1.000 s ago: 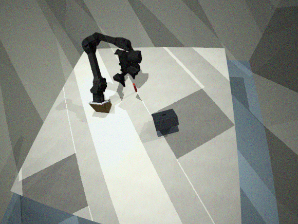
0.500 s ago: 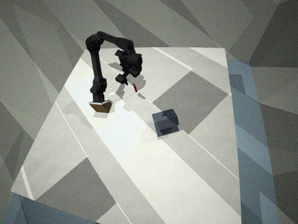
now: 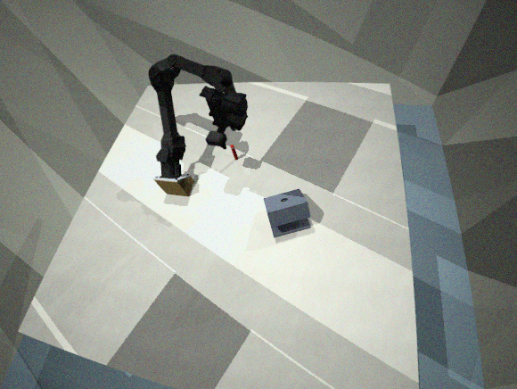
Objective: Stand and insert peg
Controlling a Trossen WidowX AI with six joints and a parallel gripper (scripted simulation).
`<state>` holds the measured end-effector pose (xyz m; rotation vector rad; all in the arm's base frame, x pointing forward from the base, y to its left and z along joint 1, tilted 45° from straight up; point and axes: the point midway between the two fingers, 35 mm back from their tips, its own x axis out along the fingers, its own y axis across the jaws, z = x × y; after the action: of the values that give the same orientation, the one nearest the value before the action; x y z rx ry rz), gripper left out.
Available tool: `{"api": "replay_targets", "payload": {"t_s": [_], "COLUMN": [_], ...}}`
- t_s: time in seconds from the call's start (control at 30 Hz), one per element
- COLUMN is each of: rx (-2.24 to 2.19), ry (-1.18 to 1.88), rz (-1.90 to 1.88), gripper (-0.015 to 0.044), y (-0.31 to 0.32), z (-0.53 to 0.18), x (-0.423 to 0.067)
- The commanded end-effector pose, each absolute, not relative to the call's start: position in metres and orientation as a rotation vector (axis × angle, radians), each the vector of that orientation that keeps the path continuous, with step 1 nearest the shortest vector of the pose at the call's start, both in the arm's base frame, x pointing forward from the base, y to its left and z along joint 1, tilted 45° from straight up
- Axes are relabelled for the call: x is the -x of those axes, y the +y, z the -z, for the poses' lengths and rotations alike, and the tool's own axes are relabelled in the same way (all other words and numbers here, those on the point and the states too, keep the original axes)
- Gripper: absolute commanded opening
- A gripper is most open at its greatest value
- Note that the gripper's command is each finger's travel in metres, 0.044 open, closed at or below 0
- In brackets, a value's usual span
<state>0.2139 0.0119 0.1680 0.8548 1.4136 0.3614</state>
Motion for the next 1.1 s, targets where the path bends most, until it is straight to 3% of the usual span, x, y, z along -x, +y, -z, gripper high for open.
{"api": "replay_targets", "payload": {"t_s": [0.0, 1.07], "rx": [-0.777, -0.100], "ry": [1.381, 1.062], "rz": [-0.430, -0.916], "gripper": [0.0440, 0.0440], "y": [0.0127, 0.0163], "z": [-0.1676, -0.1640], "x": [-0.2143, -0.2153]}}
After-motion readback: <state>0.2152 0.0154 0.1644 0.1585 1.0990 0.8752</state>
